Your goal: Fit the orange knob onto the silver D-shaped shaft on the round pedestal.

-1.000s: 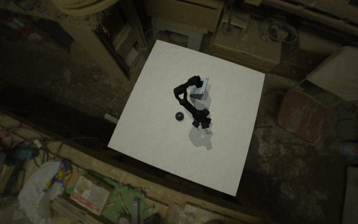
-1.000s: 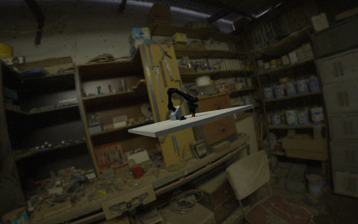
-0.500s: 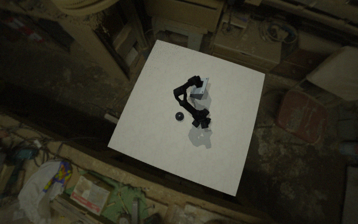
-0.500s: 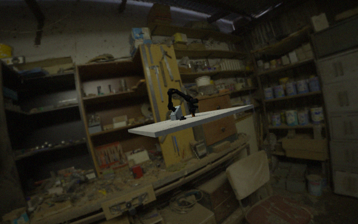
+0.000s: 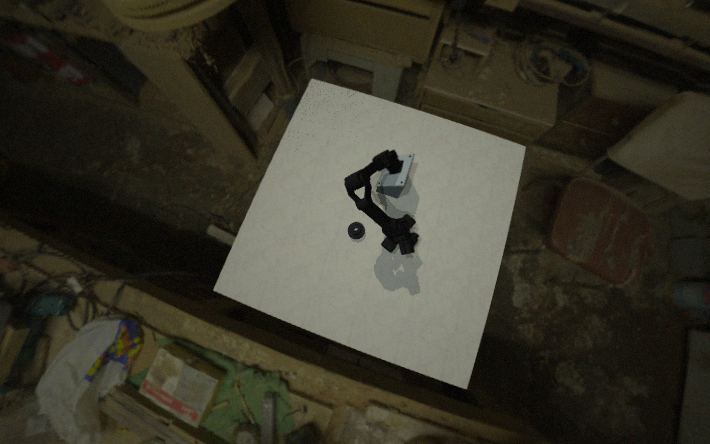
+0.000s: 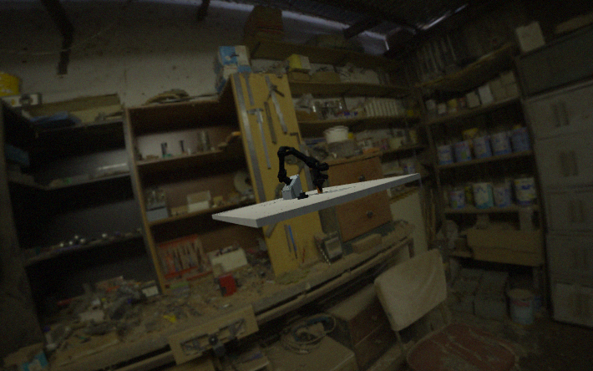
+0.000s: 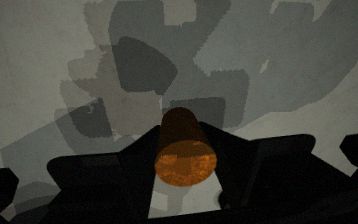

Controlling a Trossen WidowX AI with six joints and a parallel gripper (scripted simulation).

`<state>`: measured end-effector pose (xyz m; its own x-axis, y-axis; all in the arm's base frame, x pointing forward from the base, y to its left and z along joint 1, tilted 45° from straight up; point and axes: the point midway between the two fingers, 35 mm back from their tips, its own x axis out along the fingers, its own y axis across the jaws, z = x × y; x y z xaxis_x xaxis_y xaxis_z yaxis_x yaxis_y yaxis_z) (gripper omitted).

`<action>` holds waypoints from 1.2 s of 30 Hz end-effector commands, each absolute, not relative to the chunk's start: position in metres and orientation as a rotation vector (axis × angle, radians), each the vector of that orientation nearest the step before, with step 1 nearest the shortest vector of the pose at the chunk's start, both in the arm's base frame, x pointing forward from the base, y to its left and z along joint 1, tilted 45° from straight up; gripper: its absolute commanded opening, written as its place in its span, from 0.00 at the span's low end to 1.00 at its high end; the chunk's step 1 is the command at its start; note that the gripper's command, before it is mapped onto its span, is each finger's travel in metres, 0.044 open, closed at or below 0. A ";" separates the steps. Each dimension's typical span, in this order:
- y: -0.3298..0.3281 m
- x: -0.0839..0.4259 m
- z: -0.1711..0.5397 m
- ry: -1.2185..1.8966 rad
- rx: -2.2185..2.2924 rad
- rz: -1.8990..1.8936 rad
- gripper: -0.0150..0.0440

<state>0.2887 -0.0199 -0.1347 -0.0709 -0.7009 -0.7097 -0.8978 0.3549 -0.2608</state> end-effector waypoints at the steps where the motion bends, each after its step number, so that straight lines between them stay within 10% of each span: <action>1: -0.009 0.295 -0.127 1.811 -1.398 0.311 0.25; 36: 0.068 0.307 -0.054 1.809 -1.396 0.316 0.25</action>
